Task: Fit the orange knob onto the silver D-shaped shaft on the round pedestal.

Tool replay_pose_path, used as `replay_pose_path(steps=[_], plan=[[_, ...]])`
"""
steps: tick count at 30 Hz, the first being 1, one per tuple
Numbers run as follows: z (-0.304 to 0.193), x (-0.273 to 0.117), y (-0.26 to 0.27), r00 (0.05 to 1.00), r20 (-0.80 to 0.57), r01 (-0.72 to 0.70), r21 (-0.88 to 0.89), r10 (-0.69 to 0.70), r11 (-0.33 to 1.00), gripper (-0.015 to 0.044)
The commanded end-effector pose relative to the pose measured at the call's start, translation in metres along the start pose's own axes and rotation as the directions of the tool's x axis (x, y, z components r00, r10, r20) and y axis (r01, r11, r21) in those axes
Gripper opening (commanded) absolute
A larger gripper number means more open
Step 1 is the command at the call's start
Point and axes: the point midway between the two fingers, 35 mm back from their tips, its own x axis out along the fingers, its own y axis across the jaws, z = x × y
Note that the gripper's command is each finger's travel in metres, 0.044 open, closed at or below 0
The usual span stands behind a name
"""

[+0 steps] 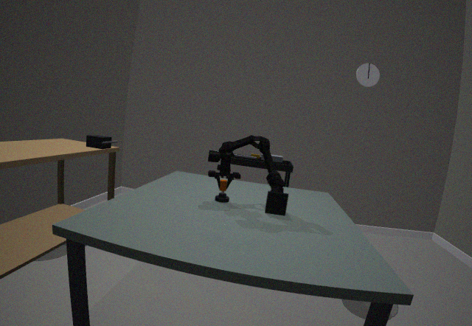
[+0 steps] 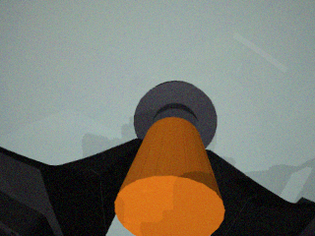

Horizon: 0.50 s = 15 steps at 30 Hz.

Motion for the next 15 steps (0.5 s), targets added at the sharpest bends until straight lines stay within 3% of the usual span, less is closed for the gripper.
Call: replay_pose_path(steps=[1, 15], plan=[[0.0022, -0.0018, 0.0028, 1.000, 0.001, -0.008, 0.043, 0.007, 0.999, 0.0000], [0.0007, 0.0005, 0.0011, 1.000, 0.001, -0.007, 0.043, 0.007, 0.999, 0.0000]])
